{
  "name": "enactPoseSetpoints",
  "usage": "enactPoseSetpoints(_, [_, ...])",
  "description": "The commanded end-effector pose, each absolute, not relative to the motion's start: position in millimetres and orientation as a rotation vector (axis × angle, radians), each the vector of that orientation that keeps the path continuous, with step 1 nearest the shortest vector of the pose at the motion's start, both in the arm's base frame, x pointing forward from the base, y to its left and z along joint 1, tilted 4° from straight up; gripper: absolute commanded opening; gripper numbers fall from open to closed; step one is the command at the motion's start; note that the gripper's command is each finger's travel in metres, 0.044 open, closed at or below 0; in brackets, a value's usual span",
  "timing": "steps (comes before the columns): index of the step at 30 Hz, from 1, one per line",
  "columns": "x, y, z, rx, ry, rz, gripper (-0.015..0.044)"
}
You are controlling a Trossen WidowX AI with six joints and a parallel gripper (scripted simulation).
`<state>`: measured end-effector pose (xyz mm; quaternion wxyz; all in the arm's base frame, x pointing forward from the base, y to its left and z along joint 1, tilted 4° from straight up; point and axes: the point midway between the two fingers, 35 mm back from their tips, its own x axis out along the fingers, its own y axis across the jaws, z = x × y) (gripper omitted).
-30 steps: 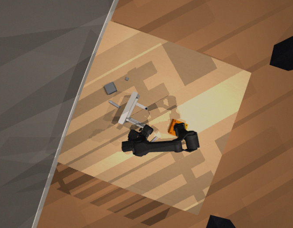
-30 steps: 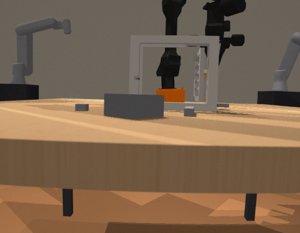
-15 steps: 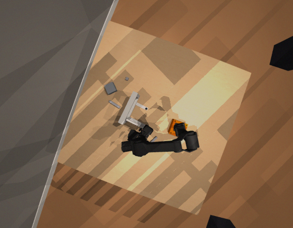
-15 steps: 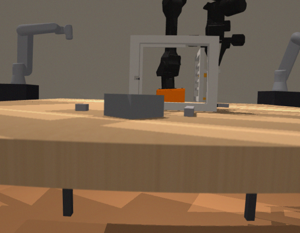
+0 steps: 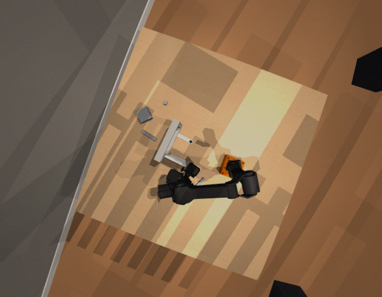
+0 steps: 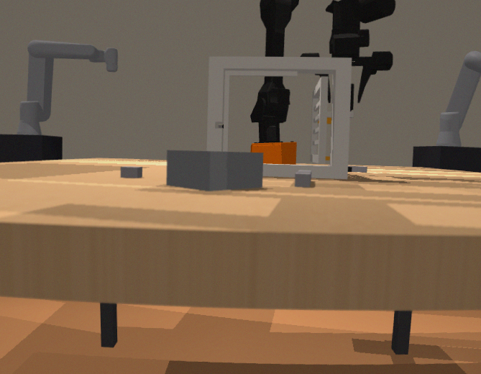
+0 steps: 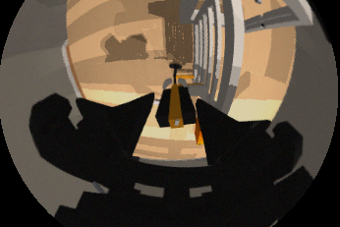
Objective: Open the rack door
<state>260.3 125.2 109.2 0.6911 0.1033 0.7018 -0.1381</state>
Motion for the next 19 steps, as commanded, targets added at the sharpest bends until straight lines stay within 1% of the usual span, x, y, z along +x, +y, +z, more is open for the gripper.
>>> enactPoseSetpoints(1, [262, 126, 115, 0.236, 1.566, -0.312, 0.0287])
enactPoseSetpoints(19, [263, 128, 137, 0.236, 1.566, -0.312, 0.0287])
